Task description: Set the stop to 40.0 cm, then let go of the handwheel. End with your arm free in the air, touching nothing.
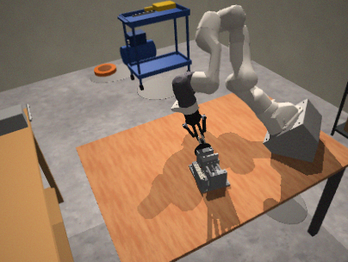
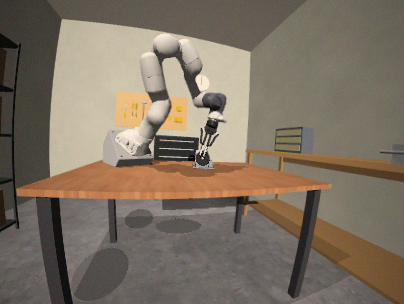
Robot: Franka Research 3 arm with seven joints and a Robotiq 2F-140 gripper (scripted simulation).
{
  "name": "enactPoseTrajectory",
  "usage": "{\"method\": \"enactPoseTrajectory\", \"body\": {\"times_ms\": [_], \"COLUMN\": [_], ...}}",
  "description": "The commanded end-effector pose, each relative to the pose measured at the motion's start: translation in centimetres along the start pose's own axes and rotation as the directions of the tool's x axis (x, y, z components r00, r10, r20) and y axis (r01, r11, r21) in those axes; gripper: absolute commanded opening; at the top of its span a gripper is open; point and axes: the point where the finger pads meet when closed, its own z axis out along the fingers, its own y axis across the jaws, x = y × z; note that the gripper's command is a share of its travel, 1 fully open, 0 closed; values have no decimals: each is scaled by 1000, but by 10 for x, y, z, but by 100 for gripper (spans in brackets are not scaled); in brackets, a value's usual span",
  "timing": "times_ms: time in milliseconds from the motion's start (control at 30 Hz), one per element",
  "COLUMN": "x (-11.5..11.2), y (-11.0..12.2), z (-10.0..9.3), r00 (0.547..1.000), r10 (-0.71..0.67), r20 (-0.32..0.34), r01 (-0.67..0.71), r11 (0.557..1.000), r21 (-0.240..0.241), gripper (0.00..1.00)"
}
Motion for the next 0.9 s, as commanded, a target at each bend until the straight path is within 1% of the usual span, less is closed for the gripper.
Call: {"method": "enactPoseTrajectory", "body": {"times_ms": [0,433,867], "x": [0,0,0], "y": [-7,-21,-35], "z": [-1,1,9], "r00": [1000,1000,1000], "r10": [-3,-3,-3], "r20": [3,3,3], "r01": [3,3,3], "r11": [1000,1000,1000], "r21": [7,7,7], "gripper": [4,4,4]}}
